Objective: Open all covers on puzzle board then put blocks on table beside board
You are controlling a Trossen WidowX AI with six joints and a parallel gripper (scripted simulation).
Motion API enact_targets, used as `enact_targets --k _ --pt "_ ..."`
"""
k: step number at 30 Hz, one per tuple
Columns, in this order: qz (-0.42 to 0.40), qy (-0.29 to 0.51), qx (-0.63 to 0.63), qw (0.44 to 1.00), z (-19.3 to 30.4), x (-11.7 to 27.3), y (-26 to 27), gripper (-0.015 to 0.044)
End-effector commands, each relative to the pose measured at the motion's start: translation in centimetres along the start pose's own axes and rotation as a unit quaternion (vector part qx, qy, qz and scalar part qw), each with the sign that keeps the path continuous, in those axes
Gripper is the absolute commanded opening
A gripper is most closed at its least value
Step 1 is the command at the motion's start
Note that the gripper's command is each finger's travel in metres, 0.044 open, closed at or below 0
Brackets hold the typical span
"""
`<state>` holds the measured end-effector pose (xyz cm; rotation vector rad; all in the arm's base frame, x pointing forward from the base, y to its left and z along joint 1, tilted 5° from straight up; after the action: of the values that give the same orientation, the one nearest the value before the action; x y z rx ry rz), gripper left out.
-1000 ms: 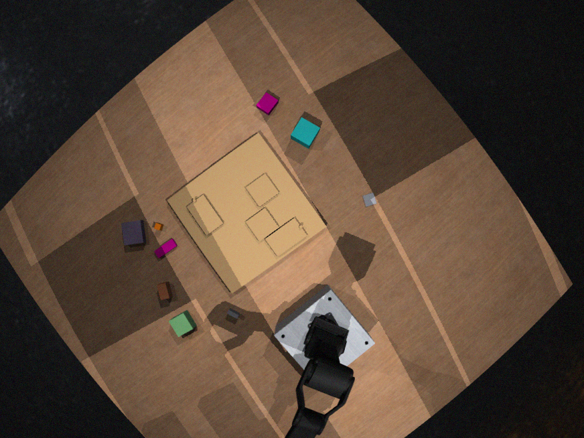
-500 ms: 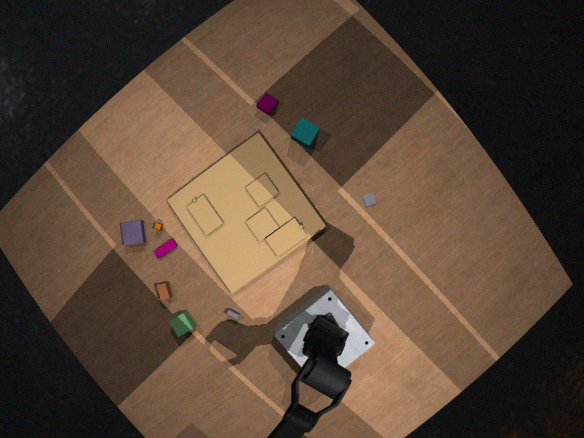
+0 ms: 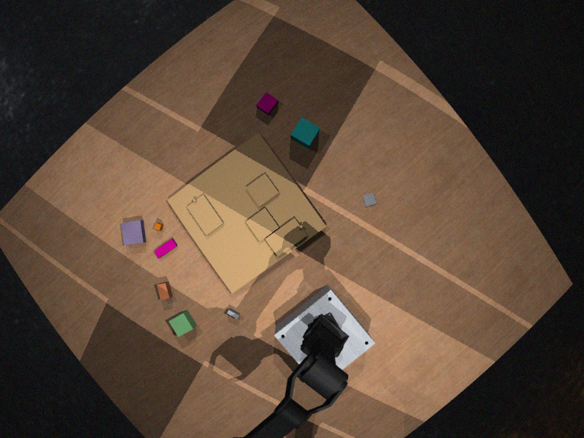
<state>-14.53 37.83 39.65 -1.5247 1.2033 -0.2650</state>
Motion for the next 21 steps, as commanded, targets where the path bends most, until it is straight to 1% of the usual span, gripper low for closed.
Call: enact_targets --k 1,21 --pt "-0.007 0.025 -0.005 1.000 1.6 0.3 -0.1 0.0000" --pt "-0.033 0.157 -0.029 0.987 9.8 2.7 -1.3 0.0000"
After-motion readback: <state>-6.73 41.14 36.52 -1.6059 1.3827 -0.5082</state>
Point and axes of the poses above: the point midway between the two fingers, 35 mm back from their tips, its own x axis back along the fingers, its own y axis across the jaws, z = x × y, the point moved 8 cm from there along x, back along the fingers, and after that the axes turned 2 degrees about x, right-handed, at the moved point
